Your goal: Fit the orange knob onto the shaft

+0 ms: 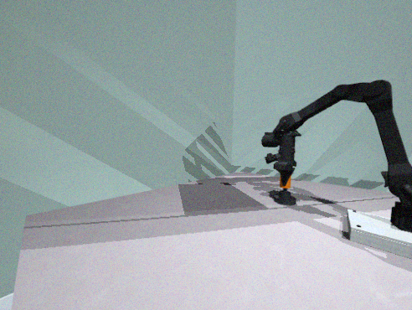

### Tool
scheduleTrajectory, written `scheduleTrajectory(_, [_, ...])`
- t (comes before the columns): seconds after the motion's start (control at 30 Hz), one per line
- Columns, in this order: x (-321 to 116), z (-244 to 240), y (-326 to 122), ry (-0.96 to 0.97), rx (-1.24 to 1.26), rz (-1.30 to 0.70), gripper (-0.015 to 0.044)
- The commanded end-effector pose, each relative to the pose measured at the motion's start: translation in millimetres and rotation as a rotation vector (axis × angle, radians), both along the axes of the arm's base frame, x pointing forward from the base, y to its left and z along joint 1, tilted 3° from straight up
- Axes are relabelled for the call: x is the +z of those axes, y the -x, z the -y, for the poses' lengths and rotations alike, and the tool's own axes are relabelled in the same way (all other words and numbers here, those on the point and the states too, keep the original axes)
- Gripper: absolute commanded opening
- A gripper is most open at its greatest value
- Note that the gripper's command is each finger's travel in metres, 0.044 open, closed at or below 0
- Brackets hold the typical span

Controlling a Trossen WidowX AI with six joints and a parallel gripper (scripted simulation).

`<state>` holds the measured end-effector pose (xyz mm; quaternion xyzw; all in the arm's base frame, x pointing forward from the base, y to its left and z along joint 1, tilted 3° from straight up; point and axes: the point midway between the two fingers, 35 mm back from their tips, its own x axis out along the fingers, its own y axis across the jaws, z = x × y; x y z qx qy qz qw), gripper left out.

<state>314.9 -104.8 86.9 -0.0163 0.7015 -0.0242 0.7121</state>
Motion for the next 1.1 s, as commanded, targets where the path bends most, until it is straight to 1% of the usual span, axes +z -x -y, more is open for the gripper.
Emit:
scheduleTrajectory(0.0, [-1.3,-0.2,1.3,0.001,0.018,-0.002,0.0])
scheduleTrajectory(0.8, [2.5,0.3,-0.8,0.001,0.018,-0.002,0.0])
scheduleTrajectory(0.87, [2.6,0.3,-0.8,0.001,0.043,-0.004,0.0])
scheduleTrajectory(1.07, [-0.3,0.1,0.2,0.004,0.227,-0.014,0.0])
